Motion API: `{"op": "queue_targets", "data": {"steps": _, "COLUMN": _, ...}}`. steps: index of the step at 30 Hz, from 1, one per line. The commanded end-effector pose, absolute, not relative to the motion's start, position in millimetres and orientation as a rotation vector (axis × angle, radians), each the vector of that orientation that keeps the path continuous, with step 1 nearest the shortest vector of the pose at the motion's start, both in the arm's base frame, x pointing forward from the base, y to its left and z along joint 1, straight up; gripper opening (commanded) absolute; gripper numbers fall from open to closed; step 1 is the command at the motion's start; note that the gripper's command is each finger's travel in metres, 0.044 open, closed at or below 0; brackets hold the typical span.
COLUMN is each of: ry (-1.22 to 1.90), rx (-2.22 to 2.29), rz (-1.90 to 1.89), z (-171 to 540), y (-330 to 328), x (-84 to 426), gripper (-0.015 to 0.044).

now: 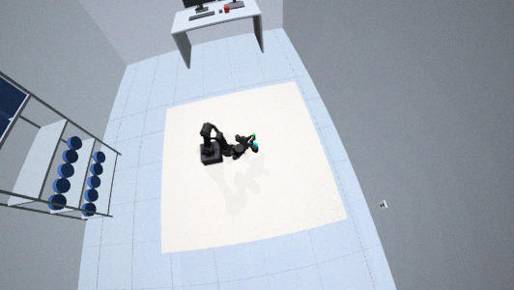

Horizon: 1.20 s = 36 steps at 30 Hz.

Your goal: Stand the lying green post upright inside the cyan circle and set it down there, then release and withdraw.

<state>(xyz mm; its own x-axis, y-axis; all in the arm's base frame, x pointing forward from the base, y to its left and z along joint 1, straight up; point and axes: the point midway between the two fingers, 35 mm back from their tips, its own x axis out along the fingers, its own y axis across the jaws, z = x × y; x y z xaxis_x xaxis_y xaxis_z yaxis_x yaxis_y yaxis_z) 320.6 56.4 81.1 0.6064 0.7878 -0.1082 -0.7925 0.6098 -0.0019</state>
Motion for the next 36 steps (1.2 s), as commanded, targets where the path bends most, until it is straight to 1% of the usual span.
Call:
{"op": "queue_targets", "data": {"steps": 1, "ry": 0.092, "rx": -0.047, "rz": 0.923, "z": 82, "y": 57, "x": 315, "gripper": 0.0023}}
{"op": "queue_targets", "data": {"steps": 7, "ry": 0.070, "rx": -0.053, "rz": 0.935, "z": 84, "y": 57, "x": 308, "gripper": 0.0023}}
{"op": "queue_targets", "data": {"steps": 24, "ry": 0.069, "rx": -0.053, "rz": 0.936, "z": 84, "y": 57, "x": 308, "gripper": 0.0023}}
{"op": "queue_targets", "data": {"steps": 36, "ry": 0.076, "rx": -0.078, "rz": 0.944, "z": 55, "y": 56, "x": 312, "gripper": 0.0023}}
